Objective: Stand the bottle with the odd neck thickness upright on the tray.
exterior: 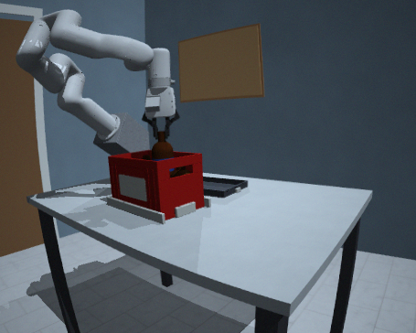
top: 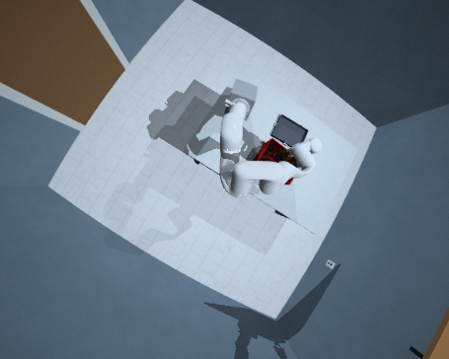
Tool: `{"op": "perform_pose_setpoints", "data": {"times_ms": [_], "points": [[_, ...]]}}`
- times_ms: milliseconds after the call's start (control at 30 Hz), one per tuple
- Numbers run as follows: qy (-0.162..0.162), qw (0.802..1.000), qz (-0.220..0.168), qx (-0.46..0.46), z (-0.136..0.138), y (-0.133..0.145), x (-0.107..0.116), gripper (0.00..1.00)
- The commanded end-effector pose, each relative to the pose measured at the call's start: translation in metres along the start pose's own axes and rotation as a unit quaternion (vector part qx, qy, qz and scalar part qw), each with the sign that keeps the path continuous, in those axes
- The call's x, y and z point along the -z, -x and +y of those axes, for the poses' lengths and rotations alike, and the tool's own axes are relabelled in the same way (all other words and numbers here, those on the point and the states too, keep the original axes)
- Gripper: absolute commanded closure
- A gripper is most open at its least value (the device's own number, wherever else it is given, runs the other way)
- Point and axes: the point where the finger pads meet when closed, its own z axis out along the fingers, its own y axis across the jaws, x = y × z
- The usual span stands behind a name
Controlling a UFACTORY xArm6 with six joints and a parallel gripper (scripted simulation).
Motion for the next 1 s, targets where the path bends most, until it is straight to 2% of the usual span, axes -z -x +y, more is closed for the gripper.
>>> {"op": "perform_pose_setpoints", "data": {"times_ms": [0,967], "points": [[-0.001,1.000,0.000,-0.001,-0.001,-0.001,0.006,1.00],[-0.001,1.000,0.000,-0.001,-0.001,-0.001,0.032,1.00]]}}
